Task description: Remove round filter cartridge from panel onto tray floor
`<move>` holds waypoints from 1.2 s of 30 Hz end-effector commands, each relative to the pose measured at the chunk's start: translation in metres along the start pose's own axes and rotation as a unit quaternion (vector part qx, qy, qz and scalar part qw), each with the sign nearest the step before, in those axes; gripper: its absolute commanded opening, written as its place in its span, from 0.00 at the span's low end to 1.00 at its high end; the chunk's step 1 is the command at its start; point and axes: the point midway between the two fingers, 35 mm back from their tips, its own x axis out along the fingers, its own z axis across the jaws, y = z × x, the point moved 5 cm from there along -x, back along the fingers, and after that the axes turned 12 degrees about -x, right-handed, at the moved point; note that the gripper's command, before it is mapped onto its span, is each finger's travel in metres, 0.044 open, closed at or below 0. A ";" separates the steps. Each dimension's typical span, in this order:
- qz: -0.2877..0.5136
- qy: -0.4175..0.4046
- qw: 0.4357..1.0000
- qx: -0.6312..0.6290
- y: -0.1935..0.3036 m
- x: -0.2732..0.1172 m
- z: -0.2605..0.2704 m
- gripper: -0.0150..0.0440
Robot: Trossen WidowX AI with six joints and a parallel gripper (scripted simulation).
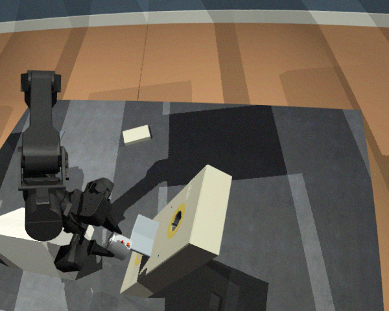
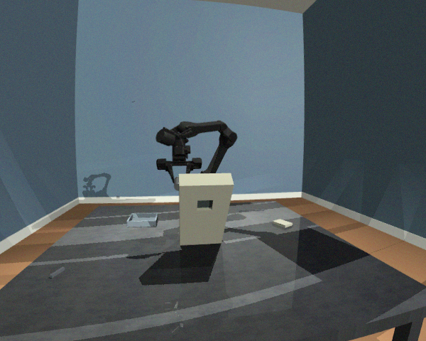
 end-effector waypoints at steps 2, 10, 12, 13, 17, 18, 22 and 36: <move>0.012 0.029 0.998 0.048 0.012 -0.006 -0.013 0.25; 0.043 0.129 0.966 0.218 0.060 -0.026 -0.060 0.25; 0.048 0.155 0.952 0.261 0.073 -0.032 -0.070 0.25; 0.050 0.168 0.943 0.282 0.080 -0.035 -0.075 0.25; 0.054 0.218 0.903 0.367 0.108 -0.046 -0.093 0.25; 0.054 0.231 0.891 0.387 0.115 -0.049 -0.097 0.25; 0.053 0.271 0.847 0.454 0.140 -0.059 -0.109 0.25; 0.055 0.301 0.812 0.496 0.182 -0.056 -0.118 0.25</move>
